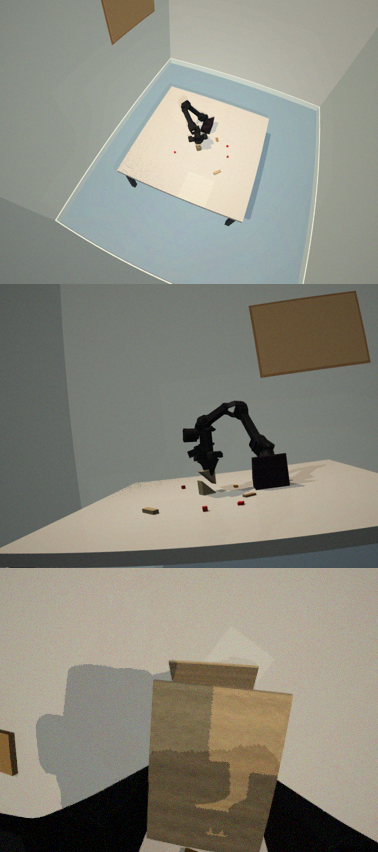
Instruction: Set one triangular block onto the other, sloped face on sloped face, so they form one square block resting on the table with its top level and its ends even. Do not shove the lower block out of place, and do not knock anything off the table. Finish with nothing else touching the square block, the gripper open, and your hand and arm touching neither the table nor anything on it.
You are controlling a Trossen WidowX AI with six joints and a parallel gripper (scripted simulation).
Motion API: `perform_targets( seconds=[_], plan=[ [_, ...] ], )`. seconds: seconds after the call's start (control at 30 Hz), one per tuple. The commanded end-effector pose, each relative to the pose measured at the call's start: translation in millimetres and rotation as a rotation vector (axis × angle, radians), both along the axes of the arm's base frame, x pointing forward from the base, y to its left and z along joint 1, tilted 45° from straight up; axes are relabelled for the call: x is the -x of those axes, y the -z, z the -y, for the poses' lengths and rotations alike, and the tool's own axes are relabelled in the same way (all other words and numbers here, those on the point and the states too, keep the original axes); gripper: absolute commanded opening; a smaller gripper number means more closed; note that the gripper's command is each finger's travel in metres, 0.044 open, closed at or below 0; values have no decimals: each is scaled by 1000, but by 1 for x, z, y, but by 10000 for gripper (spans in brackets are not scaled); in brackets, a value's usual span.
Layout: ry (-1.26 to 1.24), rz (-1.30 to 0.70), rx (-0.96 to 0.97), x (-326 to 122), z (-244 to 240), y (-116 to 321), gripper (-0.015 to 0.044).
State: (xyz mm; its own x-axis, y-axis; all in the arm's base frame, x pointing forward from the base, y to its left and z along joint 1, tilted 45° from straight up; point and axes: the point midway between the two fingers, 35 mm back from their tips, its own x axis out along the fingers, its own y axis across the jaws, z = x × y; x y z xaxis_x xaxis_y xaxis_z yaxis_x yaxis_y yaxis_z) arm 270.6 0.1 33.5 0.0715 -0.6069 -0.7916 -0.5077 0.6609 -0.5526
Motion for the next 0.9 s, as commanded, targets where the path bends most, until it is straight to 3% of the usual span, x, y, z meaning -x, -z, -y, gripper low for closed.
perform_targets(
  seconds=[0.0,0.87],
  plan=[
    [-2,-17,9,0,8,12,0],
    [-11,-31,7,3,8,13,0]
  ],
)
